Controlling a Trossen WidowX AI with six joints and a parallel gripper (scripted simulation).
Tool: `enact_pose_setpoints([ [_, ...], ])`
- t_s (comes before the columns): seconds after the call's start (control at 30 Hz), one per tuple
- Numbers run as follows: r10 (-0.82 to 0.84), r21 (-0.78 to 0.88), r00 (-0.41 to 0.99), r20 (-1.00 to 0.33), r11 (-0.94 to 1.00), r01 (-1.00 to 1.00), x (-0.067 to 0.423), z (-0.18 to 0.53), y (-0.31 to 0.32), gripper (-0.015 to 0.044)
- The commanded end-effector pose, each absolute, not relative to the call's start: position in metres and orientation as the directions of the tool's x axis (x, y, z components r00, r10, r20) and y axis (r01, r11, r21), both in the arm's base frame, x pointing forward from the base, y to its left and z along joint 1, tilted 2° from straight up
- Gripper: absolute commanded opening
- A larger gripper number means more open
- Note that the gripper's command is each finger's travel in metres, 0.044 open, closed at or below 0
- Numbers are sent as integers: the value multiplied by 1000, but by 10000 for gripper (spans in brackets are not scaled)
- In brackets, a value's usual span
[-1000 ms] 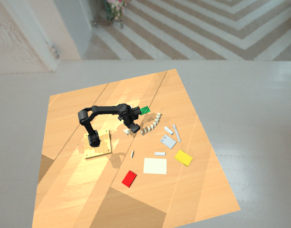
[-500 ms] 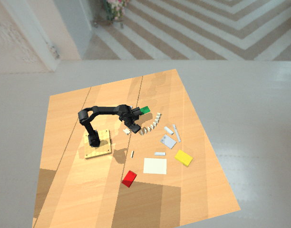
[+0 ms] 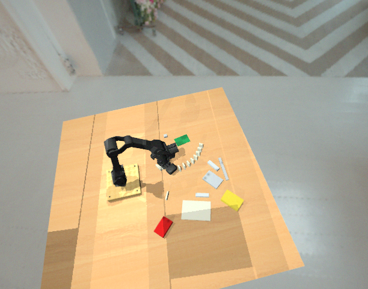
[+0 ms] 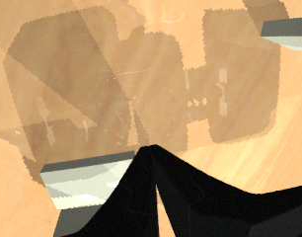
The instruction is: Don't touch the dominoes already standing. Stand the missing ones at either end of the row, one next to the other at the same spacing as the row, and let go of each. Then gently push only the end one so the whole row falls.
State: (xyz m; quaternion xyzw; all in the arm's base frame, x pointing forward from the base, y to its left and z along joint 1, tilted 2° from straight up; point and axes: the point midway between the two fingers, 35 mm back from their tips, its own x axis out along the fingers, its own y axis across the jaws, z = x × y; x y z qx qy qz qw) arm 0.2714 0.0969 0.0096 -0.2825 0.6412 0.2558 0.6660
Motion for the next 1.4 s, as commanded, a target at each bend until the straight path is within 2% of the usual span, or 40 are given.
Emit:
enact_pose_setpoints([
  [0.0,-19,-41,39,-999,712,-701,264,7,101,0],
  [0.5,-25,-60,60,-998,719,-692,256,10,116,0],
  [0.57,-32,-83,88,-996,735,-673,255,20,122,0],
  [0.73,-17,-42,41,-999,691,-722,232,79,132,0],
  [0.9,-16,-37,36,-999,687,-726,229,85,133,0],
  [0.93,-16,-38,36,-999,674,-738,228,85,133,26],
  [1.0,-16,-39,36,-999,566,-824,226,85,134,79],
  [1.17,-15,-36,35,-999,77,-996,218,85,138,210],
  [1.27,-15,-30,35,-999,-235,-971,213,84,141,289],
  [1.37,-15,-21,34,-999,-525,-851,209,84,143,368],
])
